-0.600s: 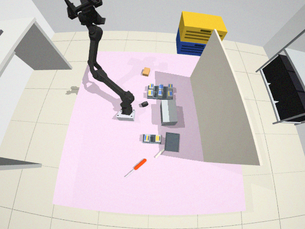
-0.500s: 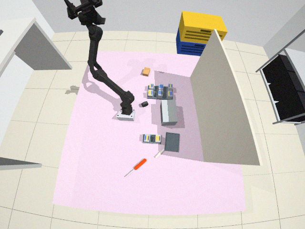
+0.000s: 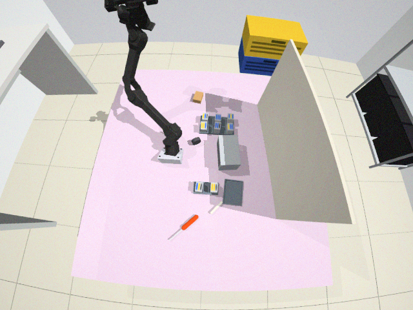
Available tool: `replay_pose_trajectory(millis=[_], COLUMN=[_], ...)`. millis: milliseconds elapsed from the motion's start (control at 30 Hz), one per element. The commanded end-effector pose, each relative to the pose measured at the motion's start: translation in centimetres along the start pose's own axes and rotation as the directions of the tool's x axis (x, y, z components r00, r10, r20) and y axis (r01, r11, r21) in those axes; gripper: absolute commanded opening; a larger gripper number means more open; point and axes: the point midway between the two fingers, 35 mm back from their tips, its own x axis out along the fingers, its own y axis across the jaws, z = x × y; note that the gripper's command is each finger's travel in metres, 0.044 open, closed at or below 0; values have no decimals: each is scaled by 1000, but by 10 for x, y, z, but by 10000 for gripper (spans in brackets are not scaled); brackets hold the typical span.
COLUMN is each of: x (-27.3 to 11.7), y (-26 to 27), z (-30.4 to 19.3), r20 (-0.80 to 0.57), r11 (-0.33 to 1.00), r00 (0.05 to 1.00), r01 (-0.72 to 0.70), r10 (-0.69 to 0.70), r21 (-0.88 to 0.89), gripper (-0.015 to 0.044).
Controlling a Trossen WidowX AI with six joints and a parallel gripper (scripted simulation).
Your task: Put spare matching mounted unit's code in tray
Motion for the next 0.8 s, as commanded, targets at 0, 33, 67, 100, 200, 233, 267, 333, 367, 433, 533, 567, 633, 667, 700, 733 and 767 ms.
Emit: replay_pose_trajectory(millis=[0, 33, 67, 100, 200, 233, 267, 333, 367, 433, 533, 567, 633, 667, 700, 733, 767], x=[9, 11, 12, 13, 14, 14, 14, 14, 14, 13, 10, 9, 10, 9, 6, 3, 0], y=[73, 89, 106, 122, 159, 166, 167, 176, 191, 224, 268, 279, 290, 302, 315, 328, 340], z=[-6, -9, -12, -17, -29, -32, -33, -42, -48, -62, -85, -92, -109, -120, -131, -142, -153], r20=[12, 10, 5, -1, -24, -30, -32, -46, -59, -91, -149, -167, -204, -232, -262, -293, -325], r11=[984, 976, 966, 954, 920, 913, 913, 911, 893, 842, 755, 729, 676, 640, 601, 561, 520], r00=[992, 988, 983, 977, 959, 955, 954, 950, 939, 908, 852, 835, 814, 791, 763, 733, 701], r01=[-121, -149, -178, -208, -278, -291, -293, -308, -341, -414, -515, -542, -569, -598, -633, -666, -698], r10=[123, 152, 182, 213, 282, 295, 297, 308, 339, 409, 502, 524, 544, 566, 591, 614, 635], r21=[-130, -158, -187, -215, -275, -286, -283, -272, -293, -345, -405, -417, -469, -482, -489, -492, -492], gripper=[440, 440, 440, 440, 440, 440, 440, 440, 440, 440, 440, 440, 440, 440, 440, 440, 440])
